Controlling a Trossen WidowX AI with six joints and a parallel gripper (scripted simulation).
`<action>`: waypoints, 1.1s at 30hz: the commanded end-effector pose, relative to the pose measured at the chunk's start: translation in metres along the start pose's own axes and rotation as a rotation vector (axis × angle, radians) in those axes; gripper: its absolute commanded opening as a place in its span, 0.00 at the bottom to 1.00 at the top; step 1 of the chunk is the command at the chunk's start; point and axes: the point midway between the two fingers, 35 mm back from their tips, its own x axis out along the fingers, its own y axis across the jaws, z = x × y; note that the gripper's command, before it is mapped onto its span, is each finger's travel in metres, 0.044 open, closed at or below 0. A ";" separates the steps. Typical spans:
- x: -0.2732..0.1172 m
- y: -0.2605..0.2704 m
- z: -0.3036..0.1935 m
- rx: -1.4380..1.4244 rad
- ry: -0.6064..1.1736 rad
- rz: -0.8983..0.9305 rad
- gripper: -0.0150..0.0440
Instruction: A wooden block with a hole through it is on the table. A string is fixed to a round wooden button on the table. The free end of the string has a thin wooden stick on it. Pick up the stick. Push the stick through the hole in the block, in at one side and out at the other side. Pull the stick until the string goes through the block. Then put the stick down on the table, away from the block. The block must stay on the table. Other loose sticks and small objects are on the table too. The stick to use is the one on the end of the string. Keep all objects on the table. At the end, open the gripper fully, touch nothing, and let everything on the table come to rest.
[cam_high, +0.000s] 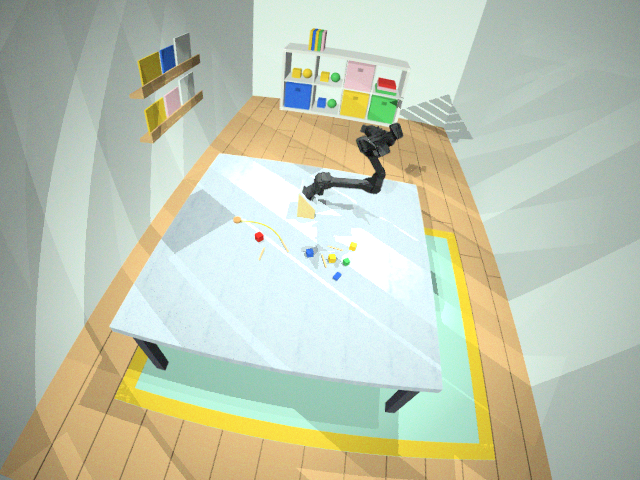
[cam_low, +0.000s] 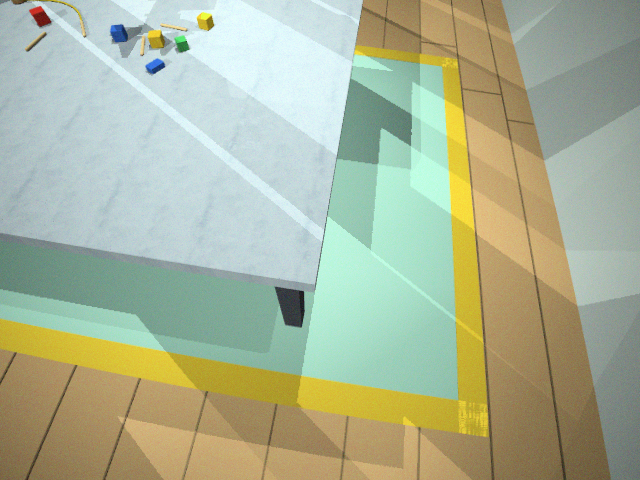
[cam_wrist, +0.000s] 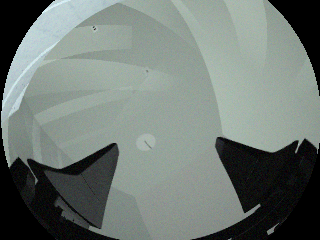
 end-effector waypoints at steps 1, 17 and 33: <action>0.011 0.028 -0.039 0.133 0.038 0.025 1.00; 0.062 0.261 -0.121 0.676 0.176 0.397 1.00; 0.022 0.515 -0.015 1.093 0.145 1.139 1.00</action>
